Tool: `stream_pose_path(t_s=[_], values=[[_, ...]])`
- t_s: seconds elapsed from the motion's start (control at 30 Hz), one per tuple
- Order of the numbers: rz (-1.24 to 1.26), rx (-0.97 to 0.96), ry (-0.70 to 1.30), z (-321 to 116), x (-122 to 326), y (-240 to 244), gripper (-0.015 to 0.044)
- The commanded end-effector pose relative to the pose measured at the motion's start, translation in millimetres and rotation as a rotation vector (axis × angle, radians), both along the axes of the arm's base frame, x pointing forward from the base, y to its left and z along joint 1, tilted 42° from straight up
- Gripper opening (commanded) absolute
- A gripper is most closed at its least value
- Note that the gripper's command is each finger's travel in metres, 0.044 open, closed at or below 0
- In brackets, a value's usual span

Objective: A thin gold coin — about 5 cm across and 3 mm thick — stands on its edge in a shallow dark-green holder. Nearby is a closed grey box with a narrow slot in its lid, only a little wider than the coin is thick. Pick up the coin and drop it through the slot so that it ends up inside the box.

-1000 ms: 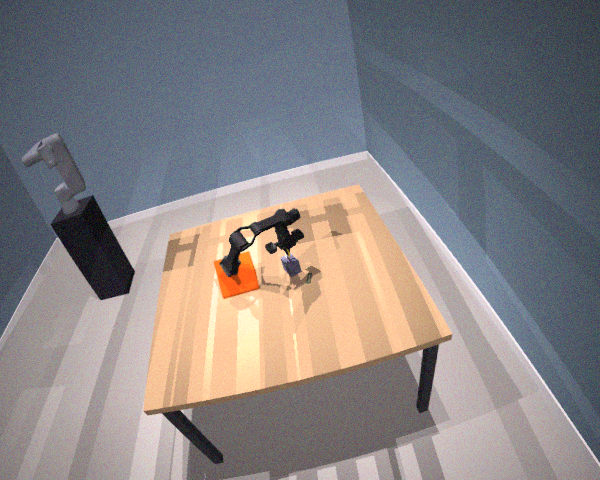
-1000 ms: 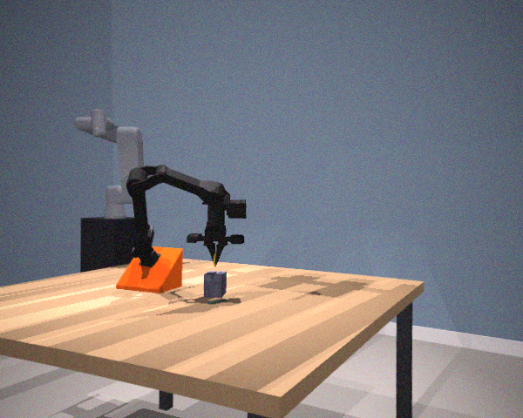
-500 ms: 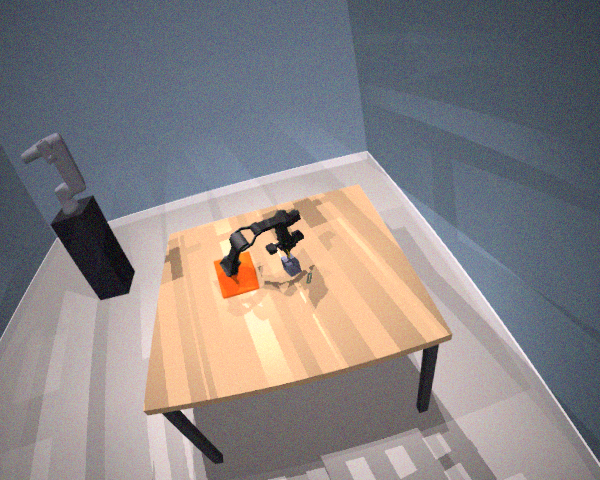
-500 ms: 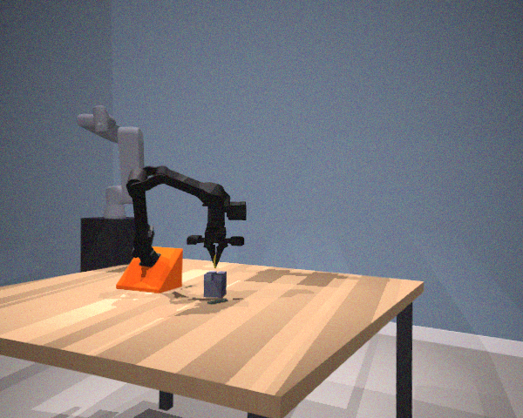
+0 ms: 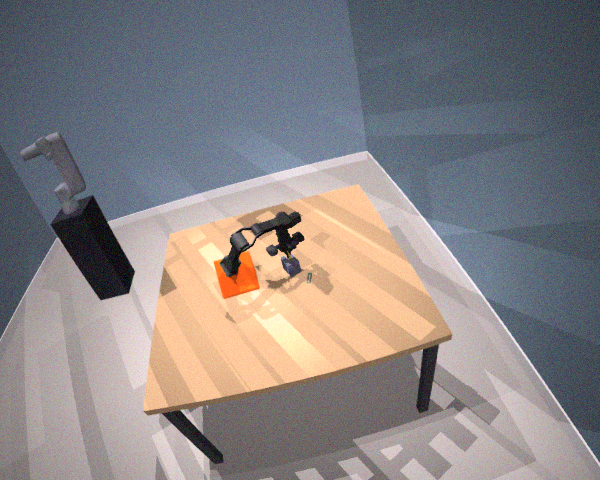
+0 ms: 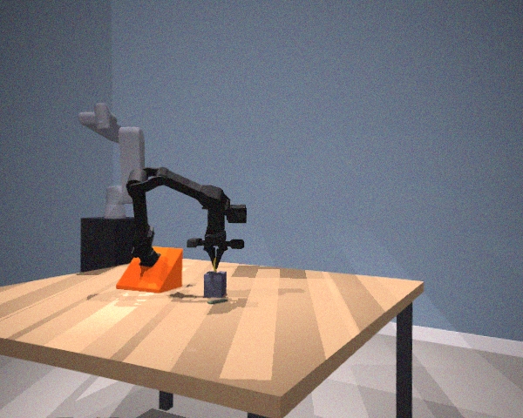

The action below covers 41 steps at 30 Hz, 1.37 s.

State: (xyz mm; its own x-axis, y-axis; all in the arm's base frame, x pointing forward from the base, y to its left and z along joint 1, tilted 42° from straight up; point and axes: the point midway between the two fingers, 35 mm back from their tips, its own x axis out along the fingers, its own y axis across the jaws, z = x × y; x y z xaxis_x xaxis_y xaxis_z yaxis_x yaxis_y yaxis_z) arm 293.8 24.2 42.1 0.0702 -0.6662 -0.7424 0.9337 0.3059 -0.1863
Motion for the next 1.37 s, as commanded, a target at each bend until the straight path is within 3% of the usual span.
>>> stream_pose_path(t_s=[0.0, 0.03, 0.23, 0.53, 0.9, 1.33], values=[[0.006, -0.005, 0.002, -1.5, 0.2, -1.6, 0.0000], [0.006, -0.005, 0.002, -1.8, 0.2, -1.9, 0.0000], [0.000, 0.000, 0.000, -0.9, 0.0, -0.8, 0.0158], [0.000, 0.000, 0.000, -0.9, 0.0, -0.8, 0.0161], [0.001, -0.006, 0.007, 36.5, -6.0, 31.5, 0.0440], [0.001, -0.008, 0.009, 43.8, -7.9, 37.0, 0.0440]])
